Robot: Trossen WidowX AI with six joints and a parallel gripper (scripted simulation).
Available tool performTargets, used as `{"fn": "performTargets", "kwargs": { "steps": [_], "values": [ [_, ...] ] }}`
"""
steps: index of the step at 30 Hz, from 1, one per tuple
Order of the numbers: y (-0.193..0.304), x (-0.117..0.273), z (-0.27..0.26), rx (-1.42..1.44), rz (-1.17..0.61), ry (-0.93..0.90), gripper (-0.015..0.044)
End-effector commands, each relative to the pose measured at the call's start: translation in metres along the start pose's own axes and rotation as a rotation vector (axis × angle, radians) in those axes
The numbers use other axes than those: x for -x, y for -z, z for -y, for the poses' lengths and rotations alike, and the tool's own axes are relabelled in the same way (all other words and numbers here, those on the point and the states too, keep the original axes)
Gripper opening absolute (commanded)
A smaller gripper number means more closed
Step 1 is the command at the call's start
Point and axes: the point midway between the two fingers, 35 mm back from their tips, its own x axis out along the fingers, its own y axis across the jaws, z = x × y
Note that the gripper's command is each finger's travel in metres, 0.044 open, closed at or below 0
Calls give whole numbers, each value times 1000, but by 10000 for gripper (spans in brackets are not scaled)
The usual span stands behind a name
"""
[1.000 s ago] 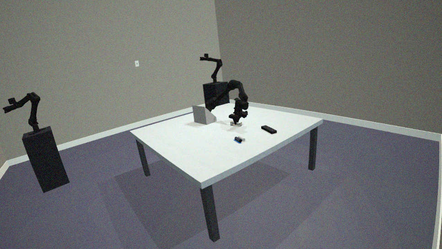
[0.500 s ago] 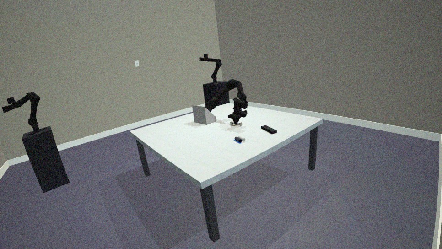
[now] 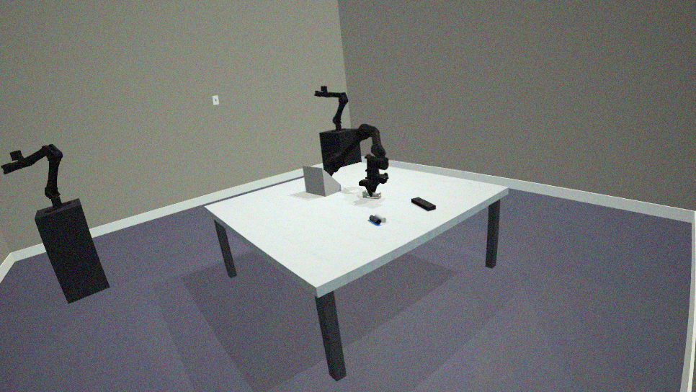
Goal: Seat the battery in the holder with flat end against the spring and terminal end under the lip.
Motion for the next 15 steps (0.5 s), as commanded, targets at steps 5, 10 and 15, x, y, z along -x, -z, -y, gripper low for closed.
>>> {"fn": "performTargets", "kwargs": {
  "steps": [5,10,15],
  "values": [
    [-1,-1,-2,7,43,-3,77],
    [0,-2,-2,7,66,0,77],
    [1,-2,-3,7,89,3,77]
  ]
}}
